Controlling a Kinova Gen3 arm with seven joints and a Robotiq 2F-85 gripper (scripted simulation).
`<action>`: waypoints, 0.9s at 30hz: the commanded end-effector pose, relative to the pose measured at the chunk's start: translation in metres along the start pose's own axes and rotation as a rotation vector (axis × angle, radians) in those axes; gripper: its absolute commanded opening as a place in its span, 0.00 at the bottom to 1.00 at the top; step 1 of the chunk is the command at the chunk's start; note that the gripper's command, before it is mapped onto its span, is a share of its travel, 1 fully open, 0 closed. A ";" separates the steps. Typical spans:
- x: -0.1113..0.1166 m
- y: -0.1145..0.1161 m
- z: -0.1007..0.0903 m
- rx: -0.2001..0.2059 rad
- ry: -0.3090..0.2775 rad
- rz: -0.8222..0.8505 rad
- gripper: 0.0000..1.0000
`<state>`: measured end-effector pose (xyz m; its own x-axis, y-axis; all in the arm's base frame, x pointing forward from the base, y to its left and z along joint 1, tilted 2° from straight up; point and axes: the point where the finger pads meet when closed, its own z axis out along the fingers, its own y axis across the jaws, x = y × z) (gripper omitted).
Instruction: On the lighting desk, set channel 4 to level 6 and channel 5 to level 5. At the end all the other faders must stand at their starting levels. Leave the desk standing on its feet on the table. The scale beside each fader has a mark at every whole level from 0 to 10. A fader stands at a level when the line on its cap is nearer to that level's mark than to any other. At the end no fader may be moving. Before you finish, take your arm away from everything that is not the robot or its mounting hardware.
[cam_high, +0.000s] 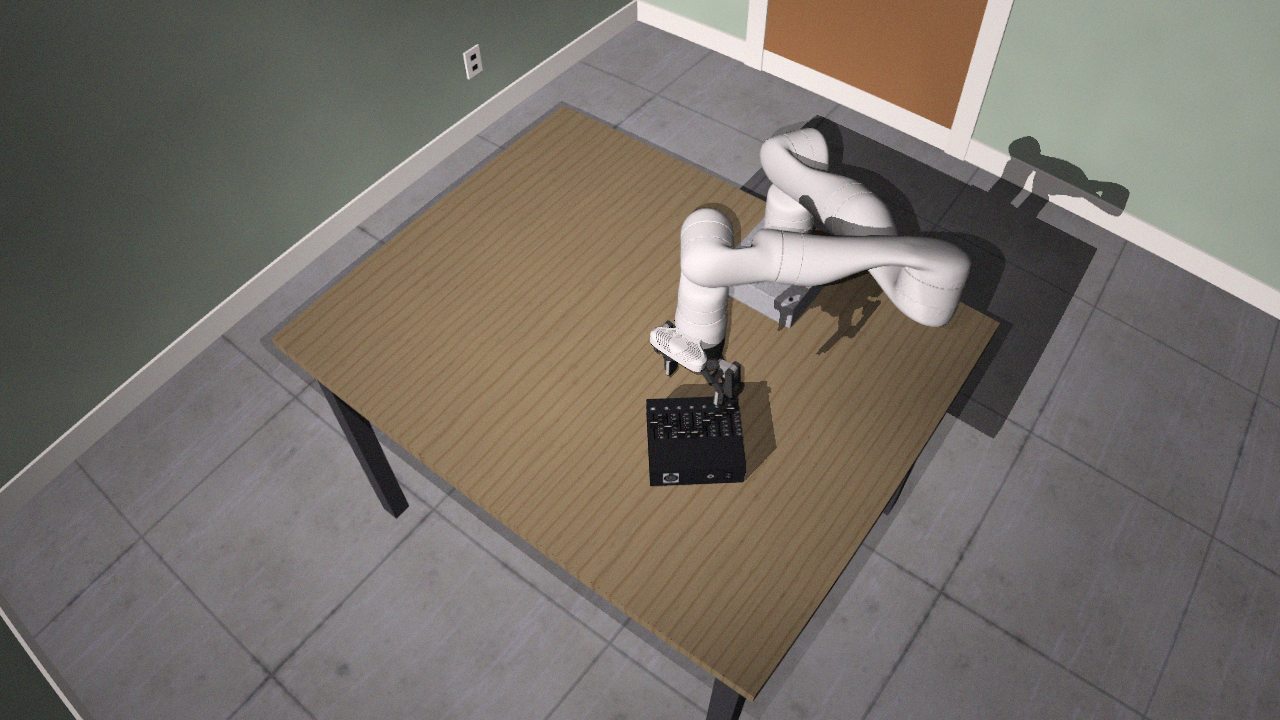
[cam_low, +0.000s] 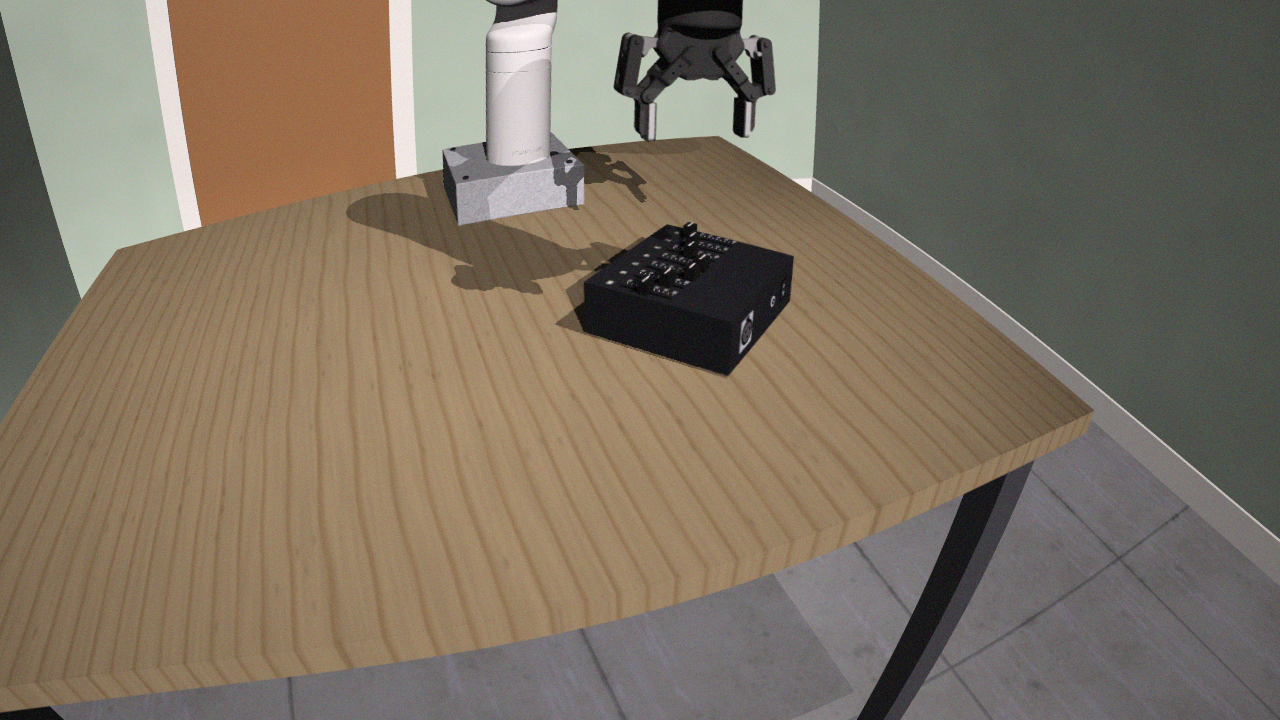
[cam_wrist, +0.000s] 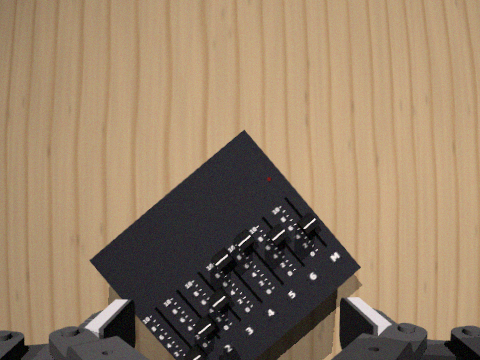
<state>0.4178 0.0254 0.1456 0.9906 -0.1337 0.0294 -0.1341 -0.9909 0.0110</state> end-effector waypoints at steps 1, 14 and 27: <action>-0.002 -0.006 -0.001 0.016 0.001 -0.011 1.00; -0.002 -0.006 -0.001 0.016 0.001 -0.011 1.00; -0.009 0.003 0.009 0.003 -0.017 -0.089 1.00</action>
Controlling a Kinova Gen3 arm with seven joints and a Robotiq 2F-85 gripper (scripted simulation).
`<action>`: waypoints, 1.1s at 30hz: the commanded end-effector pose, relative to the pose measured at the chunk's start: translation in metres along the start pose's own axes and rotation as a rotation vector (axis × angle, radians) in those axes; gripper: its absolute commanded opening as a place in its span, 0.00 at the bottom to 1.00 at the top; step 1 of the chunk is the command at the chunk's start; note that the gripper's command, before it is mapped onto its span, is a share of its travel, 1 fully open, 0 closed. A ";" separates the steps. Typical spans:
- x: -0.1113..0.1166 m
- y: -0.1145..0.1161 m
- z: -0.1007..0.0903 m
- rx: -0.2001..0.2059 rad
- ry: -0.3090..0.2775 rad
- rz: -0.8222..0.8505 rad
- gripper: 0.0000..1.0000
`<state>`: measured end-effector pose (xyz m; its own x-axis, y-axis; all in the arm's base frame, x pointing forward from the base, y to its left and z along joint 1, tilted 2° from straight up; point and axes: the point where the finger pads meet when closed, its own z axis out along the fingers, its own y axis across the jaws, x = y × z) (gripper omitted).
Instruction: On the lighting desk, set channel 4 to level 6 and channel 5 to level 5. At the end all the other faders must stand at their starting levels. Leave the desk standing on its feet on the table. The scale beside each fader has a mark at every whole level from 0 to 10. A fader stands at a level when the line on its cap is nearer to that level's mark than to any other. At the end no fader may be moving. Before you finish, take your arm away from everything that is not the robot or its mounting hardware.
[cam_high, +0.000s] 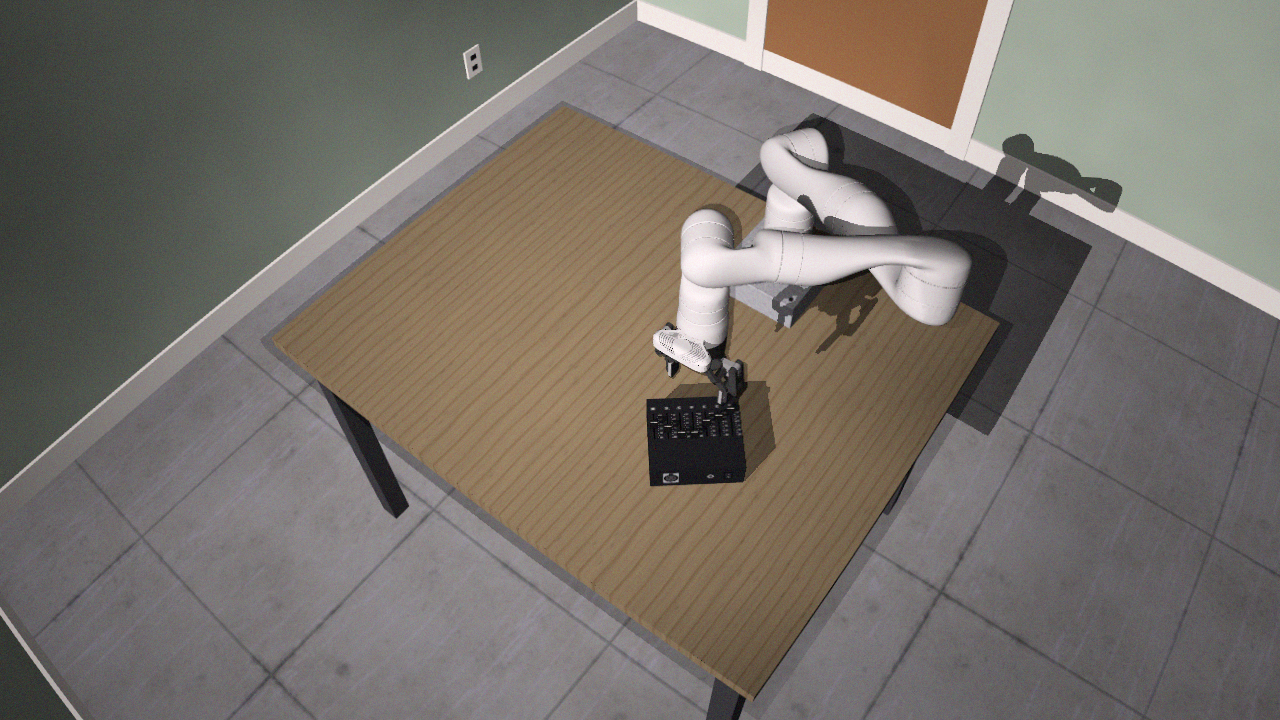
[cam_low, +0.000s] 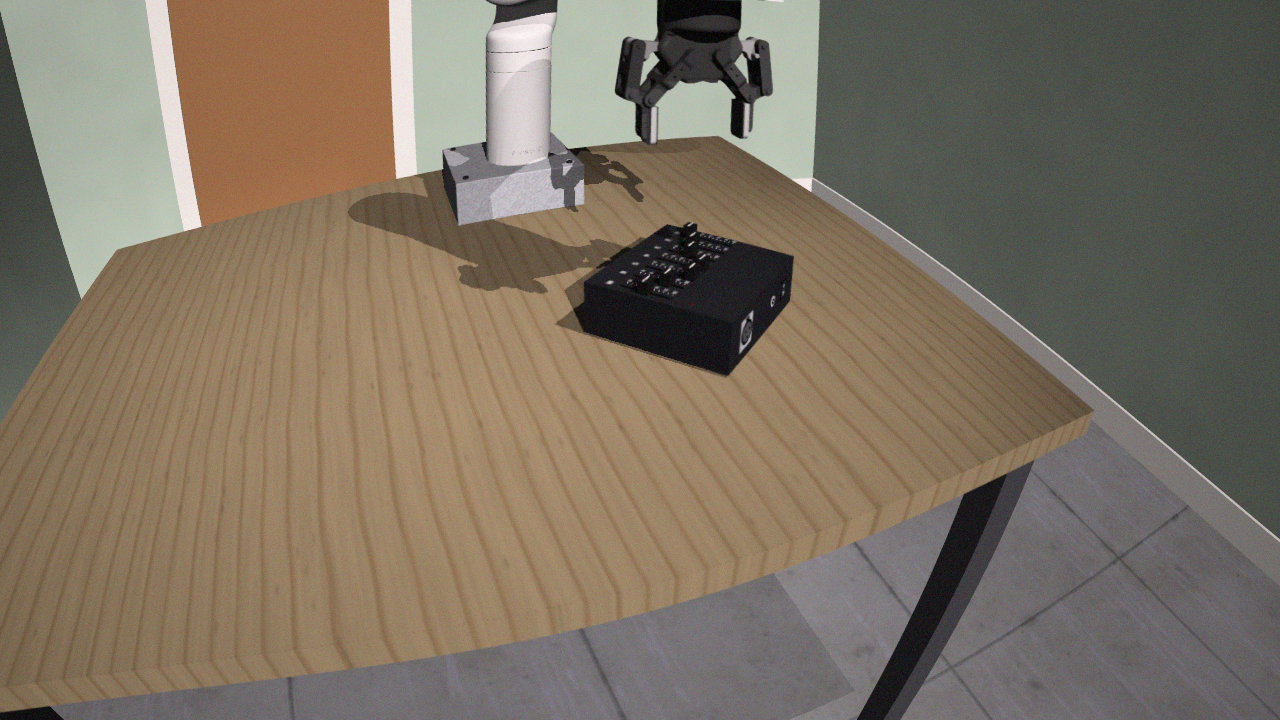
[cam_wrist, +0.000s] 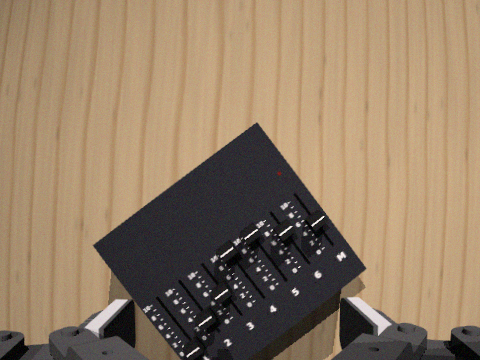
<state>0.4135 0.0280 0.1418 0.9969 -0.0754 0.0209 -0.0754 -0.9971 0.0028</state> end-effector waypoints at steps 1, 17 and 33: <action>-0.007 0.007 0.007 -0.010 -0.015 -0.049 1.00; -0.053 0.044 0.049 -0.043 -0.134 -0.440 1.00; -0.081 0.061 0.066 -0.039 -0.206 -0.640 1.00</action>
